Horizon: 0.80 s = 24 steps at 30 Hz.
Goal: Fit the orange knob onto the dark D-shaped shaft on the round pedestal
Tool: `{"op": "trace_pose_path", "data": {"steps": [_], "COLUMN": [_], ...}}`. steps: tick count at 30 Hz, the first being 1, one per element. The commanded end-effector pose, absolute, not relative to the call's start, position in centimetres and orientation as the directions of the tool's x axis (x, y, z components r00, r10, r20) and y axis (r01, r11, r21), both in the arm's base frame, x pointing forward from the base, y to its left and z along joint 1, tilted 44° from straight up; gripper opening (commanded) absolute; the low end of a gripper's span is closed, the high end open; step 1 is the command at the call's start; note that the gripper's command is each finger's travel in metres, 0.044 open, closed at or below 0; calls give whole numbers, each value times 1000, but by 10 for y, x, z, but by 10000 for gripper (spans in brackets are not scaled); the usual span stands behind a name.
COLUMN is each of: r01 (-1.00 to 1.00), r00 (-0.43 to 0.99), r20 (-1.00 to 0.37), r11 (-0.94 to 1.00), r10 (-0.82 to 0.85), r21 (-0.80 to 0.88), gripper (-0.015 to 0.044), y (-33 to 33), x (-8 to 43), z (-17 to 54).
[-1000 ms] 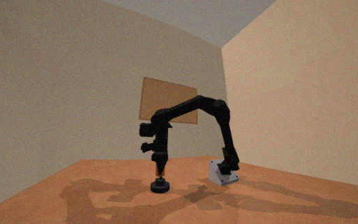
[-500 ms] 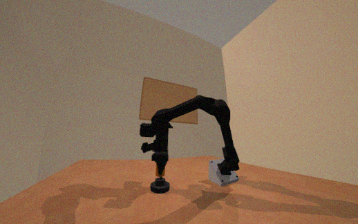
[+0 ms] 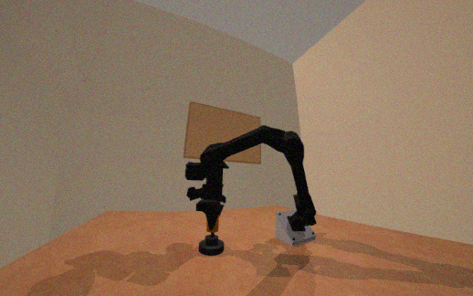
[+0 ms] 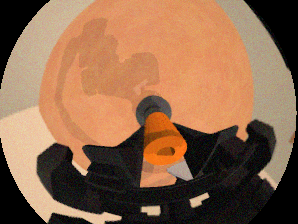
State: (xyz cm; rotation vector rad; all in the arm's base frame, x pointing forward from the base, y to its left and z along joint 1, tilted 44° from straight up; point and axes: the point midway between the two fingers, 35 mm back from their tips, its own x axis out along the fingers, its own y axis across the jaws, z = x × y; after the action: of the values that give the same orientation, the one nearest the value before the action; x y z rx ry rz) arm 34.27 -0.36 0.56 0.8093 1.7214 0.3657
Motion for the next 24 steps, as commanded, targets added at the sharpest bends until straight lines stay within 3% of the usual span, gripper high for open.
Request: {"op": "trace_pose_path", "data": {"steps": [1, 24], "r01": [360, 360], "r00": [-119, -119], "r20": [-726, -726], "r11": [711, 711], "r10": [678, 678], "r21": [605, 605], "gripper": [0, 0], "y": [-3, -2], "x": [345, 342], "z": [7, 3]}}
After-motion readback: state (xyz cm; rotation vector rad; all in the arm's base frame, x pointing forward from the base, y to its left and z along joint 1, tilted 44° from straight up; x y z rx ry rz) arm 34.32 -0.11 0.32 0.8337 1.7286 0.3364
